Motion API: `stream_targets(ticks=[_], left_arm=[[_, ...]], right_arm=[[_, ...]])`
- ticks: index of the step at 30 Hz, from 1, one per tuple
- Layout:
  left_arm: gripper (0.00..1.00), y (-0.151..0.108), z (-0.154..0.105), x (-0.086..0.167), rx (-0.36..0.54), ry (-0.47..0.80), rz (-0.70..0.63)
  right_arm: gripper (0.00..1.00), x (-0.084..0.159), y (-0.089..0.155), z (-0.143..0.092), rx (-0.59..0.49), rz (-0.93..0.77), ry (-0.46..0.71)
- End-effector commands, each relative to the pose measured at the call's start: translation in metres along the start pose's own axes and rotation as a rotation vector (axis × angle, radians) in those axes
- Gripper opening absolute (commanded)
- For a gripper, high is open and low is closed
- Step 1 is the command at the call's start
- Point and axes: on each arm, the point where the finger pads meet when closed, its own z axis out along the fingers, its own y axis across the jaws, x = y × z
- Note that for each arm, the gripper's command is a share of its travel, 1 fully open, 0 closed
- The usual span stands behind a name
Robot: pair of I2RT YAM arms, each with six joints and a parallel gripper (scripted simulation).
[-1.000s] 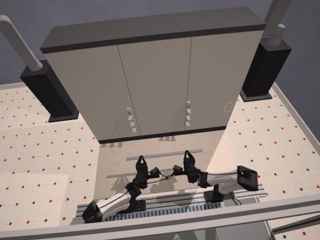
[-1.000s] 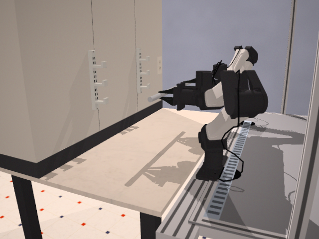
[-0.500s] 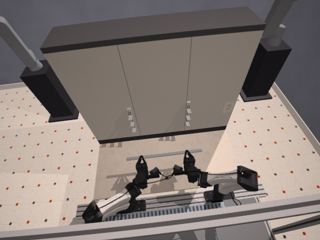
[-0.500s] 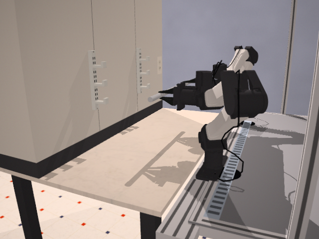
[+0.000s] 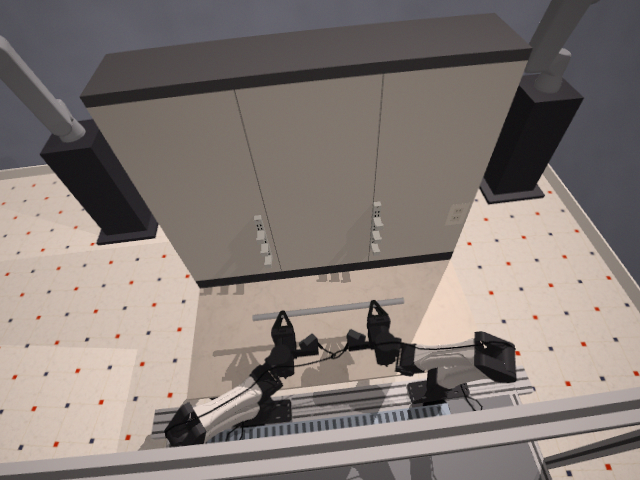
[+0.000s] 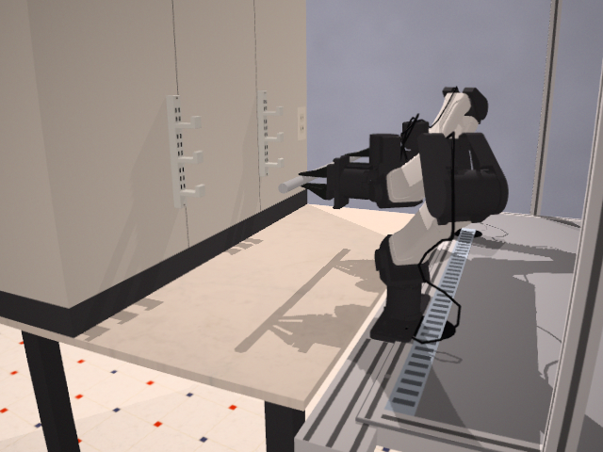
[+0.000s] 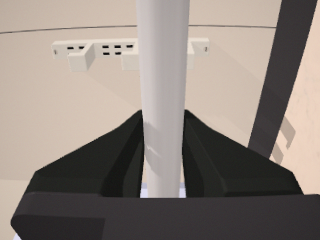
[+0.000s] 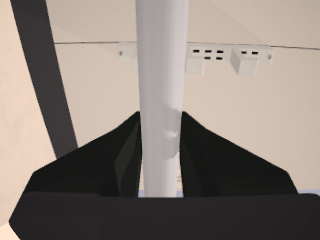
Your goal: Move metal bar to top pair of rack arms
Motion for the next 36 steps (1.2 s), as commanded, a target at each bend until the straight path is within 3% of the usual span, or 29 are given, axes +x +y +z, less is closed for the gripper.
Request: stream_targets(ticks=[1, 21, 36], left_arm=[[0.00, 0.009, 0.002, 0.002, -0.026, 0.011, -0.014], [0.00, 0.035, 0.002, 0.003, -0.026, 0.011, -0.014], [0.00, 0.067, 0.001, 0.004, -0.026, 0.011, -0.014]], right_arm=[[0.00, 0.003, 0.001, 0.003, 0.006, -0.003, 0.014], [0.00, 0.003, -0.025, 0.003, 0.006, -0.003, 0.014], [0.00, 0.002, -0.060, 0.002, 0.006, -0.003, 0.014]])
